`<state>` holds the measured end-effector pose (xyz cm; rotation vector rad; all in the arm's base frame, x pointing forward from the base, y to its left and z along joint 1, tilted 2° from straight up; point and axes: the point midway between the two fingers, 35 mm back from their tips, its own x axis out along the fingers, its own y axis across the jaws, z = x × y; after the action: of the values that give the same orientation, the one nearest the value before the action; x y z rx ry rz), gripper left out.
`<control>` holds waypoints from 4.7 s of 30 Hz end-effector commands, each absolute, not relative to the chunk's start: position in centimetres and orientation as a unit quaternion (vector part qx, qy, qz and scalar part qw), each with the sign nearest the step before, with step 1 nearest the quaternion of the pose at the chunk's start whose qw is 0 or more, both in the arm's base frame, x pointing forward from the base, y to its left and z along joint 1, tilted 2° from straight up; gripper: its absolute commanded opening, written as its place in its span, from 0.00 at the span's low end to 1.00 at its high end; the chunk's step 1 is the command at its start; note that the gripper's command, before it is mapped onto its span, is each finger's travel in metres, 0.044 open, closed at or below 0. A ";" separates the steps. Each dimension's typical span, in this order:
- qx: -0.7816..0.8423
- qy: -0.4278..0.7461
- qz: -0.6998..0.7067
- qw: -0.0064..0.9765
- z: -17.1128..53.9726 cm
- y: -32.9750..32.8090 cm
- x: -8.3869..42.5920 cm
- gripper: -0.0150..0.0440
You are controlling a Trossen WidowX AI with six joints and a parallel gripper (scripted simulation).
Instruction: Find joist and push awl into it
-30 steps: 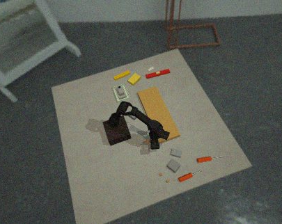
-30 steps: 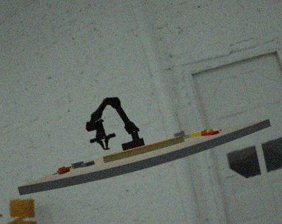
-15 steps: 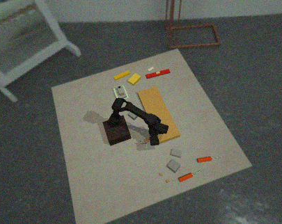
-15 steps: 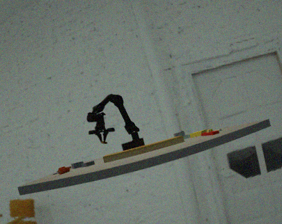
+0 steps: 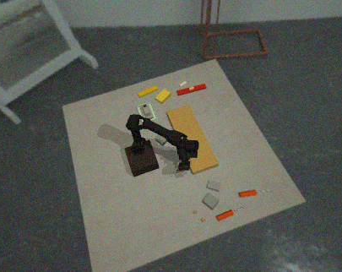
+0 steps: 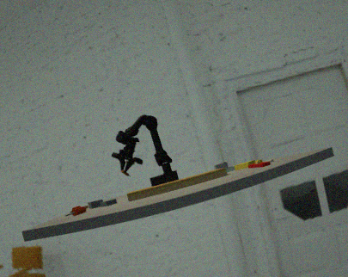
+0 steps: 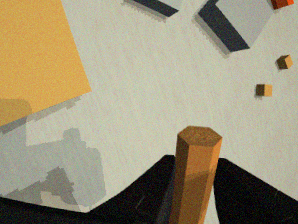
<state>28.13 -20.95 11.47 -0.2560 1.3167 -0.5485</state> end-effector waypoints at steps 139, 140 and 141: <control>-0.060 0.059 0.451 0.888 11.7 3.1 34.9 0.25; -0.060 0.059 0.451 0.888 11.6 3.1 35.0 0.25; -0.060 0.059 0.451 0.888 11.6 3.1 35.0 0.25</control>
<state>35.03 3.01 11.56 -0.1186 0.1313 0.9304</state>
